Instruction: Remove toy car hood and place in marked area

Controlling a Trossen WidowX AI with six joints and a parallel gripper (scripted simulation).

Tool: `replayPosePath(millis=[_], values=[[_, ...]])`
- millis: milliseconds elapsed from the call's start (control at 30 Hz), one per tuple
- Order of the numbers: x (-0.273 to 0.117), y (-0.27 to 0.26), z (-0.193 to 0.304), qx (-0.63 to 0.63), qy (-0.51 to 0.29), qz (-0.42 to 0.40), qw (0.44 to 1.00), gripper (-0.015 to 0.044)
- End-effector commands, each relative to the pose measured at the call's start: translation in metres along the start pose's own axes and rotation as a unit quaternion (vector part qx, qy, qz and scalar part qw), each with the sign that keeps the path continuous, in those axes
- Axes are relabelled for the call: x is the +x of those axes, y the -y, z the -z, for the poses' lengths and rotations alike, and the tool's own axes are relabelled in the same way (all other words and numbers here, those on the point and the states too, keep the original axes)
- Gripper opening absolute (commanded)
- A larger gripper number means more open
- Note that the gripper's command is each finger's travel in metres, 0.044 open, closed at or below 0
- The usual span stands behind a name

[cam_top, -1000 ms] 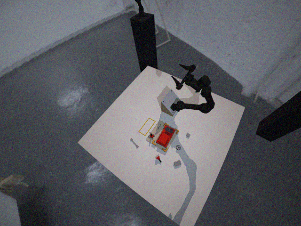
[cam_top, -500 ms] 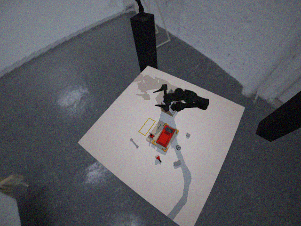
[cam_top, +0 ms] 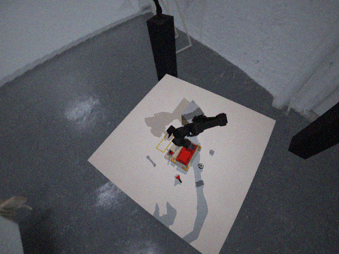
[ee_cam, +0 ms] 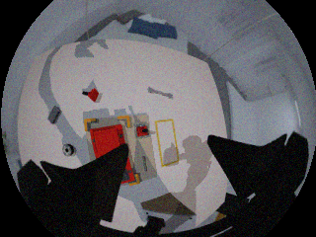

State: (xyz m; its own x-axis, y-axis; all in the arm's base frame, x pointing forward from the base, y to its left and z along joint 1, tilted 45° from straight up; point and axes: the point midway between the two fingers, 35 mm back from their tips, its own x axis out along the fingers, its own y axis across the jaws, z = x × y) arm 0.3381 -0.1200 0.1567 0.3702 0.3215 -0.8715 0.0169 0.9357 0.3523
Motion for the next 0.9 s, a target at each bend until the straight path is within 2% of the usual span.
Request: replayPosePath(millis=[0, 233, 867], values=[[0.042, -0.045, 0.014, -0.015, -0.072, -0.092, 0.993, 0.0440], [0.087, -0.119, 0.044, -0.023, -0.182, -0.213, 0.960, 0.0440], [0.096, -0.125, 0.047, -0.023, -0.185, -0.215, 0.959, 0.0440]])
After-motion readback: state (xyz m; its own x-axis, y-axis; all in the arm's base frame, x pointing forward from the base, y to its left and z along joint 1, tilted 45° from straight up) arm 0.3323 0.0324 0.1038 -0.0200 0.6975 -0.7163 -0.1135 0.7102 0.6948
